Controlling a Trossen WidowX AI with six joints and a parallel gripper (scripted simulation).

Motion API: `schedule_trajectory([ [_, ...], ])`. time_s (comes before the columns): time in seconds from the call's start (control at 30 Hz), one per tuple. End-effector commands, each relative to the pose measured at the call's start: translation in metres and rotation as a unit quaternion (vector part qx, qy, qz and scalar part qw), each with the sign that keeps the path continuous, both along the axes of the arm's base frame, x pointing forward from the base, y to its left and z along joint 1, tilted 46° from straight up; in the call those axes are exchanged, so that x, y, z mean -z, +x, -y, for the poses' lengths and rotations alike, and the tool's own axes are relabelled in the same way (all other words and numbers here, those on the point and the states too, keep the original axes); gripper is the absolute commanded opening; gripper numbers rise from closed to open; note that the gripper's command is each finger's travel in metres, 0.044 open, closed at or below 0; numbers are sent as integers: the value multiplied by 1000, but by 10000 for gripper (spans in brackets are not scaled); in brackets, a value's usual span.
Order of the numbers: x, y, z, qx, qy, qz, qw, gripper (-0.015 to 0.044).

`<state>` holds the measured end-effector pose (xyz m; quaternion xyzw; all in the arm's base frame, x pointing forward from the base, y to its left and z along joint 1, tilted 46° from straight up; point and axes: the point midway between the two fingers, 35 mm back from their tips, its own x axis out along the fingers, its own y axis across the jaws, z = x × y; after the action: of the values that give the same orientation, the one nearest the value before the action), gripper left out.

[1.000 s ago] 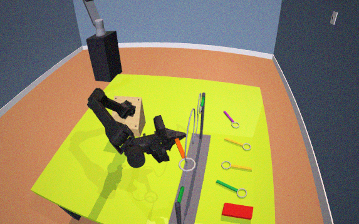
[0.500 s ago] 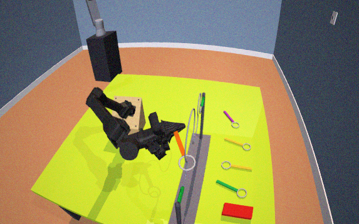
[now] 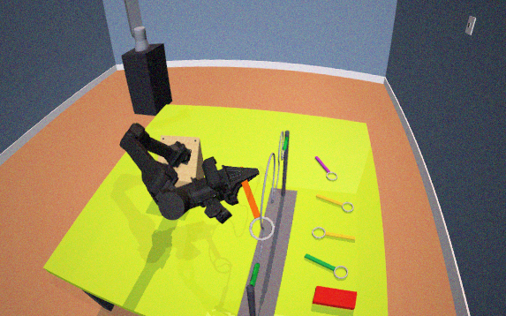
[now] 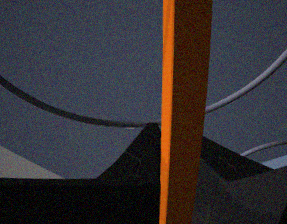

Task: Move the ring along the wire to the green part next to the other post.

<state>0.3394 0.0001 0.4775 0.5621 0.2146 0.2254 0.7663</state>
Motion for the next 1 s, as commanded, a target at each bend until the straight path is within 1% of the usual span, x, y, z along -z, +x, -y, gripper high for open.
schedule_trajectory([
  [0.0, -4, 0, -1, -4, 5, -2, 1000, -150],
  [0.33, -8, -1, -2, -2, -20, 1, 1000, -150],
  [0.97, -4, 0, 0, 4, -129, 15, 992, -150],
])
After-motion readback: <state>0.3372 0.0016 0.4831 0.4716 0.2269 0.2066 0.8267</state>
